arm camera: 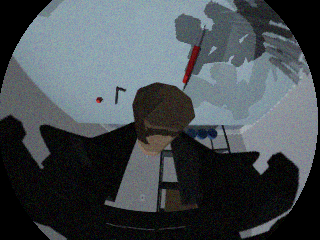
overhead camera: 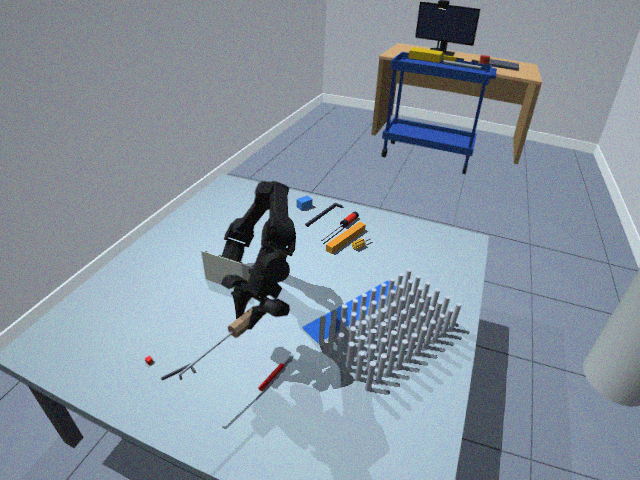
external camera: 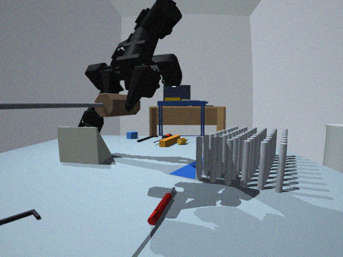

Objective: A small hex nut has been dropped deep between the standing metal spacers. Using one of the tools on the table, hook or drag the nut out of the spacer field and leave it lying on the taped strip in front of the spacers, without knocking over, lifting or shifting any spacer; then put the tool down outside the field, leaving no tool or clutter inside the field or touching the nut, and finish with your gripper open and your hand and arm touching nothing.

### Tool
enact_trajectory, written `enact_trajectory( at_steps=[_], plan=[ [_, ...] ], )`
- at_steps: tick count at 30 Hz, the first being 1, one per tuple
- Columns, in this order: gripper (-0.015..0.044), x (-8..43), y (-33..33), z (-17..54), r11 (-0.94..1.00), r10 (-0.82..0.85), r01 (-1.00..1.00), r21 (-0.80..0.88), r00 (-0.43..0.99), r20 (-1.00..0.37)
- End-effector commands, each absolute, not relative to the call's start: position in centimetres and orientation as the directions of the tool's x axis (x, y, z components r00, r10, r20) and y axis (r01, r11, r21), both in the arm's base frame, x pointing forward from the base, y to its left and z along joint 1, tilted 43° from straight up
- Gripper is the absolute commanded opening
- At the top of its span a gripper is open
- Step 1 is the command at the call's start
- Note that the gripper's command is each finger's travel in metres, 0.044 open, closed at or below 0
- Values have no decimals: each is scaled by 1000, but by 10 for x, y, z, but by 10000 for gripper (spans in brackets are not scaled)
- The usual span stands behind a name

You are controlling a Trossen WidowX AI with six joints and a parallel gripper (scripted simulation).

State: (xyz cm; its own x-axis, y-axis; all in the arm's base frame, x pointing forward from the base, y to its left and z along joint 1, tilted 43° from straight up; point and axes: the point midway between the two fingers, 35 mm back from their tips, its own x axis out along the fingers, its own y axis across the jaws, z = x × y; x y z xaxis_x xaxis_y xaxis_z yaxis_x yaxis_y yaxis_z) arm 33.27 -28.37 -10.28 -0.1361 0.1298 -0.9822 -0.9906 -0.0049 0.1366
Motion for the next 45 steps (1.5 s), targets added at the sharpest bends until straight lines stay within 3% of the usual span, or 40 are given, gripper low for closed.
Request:
enact_trajectory(
  at_steps=[1, 45],
  plan=[
    [0, 325, -295, -112, 5, 122, -988, 157, -156, -980],
    [0, 328, -272, -144, 4, 123, -988, 156, -154, -980]
  ],
)
